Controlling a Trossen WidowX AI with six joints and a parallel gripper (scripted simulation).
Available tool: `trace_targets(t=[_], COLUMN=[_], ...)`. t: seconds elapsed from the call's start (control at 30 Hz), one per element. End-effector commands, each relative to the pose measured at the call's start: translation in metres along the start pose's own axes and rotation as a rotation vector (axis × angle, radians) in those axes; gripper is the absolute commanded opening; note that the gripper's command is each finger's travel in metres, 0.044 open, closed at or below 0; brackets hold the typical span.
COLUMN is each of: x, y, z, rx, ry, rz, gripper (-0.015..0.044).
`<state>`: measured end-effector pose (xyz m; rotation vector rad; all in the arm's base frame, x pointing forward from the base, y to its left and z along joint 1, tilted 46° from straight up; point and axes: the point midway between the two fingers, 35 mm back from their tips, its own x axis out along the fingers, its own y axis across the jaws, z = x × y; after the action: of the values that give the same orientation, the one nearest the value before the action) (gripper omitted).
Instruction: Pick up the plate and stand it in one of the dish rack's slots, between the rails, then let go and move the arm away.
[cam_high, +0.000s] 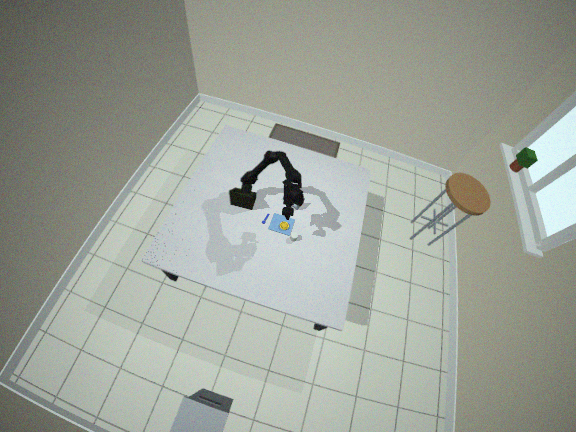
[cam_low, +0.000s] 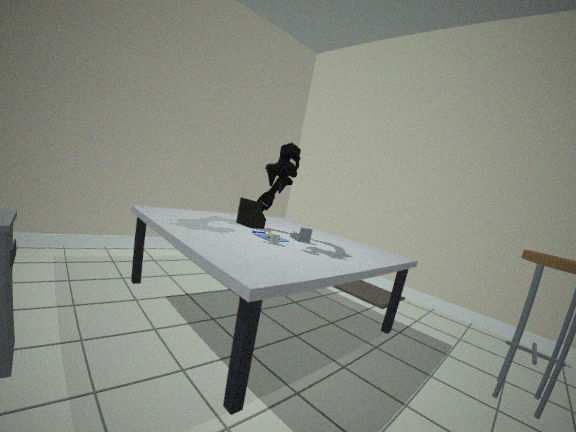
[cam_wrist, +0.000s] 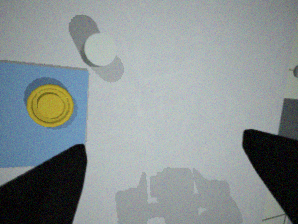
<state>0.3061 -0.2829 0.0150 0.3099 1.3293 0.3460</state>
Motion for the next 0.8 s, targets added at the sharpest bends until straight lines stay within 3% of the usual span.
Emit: trace_targets(t=[0.0,0.3,0.53,0.77], x=[0.022,0.058,0.062,0.139], y=[0.021,0.067,0.071,0.094], z=[0.0,0.001,0.001,-0.013], rx=[0.065,0.201,0.211,0.211], ry=[0.044,0.154,0.163,0.162], rz=[0.113,0.327,0.341,0.342], gripper=[0.04,0.04,0.04,0.04])
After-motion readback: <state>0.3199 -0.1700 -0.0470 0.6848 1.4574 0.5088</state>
